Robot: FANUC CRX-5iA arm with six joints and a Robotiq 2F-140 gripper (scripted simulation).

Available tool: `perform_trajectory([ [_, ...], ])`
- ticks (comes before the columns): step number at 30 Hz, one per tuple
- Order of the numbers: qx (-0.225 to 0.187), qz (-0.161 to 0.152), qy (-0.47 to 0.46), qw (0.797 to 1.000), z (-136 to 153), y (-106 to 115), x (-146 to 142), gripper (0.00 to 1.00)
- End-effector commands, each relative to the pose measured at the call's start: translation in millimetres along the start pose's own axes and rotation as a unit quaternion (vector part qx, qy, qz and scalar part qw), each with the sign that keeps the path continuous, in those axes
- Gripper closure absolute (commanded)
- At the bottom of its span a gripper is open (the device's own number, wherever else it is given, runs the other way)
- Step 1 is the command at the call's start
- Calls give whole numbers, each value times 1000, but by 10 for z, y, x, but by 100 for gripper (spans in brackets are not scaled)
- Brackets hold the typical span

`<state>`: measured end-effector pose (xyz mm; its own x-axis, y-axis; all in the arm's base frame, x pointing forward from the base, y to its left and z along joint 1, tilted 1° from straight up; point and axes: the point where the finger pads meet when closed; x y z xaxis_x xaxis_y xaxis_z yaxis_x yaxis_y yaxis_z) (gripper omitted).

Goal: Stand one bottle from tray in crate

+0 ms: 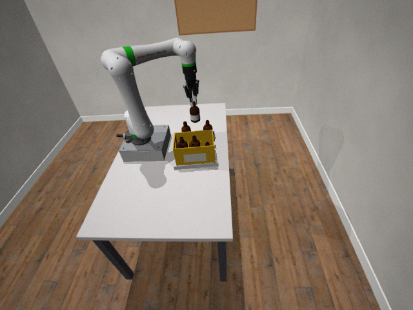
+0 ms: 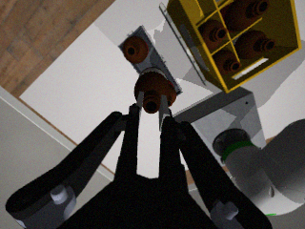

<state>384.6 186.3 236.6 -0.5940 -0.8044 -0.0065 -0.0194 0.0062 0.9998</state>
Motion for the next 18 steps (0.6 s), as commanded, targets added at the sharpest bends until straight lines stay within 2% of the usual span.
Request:
perform_trajectory([
  [1, 0, 0, 0, 1000, 0, 45, -1, 100],
  [18, 0, 0, 0, 1000, 0, 154, -1, 100],
])
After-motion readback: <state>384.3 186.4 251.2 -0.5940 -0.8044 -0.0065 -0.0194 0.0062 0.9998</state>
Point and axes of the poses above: the point where the finger pads meet when closed, its own y axis back along the fingers, its own x axis across the jaws, z = x × y, and after that the axes turned 2 degrees about -y, right-handed
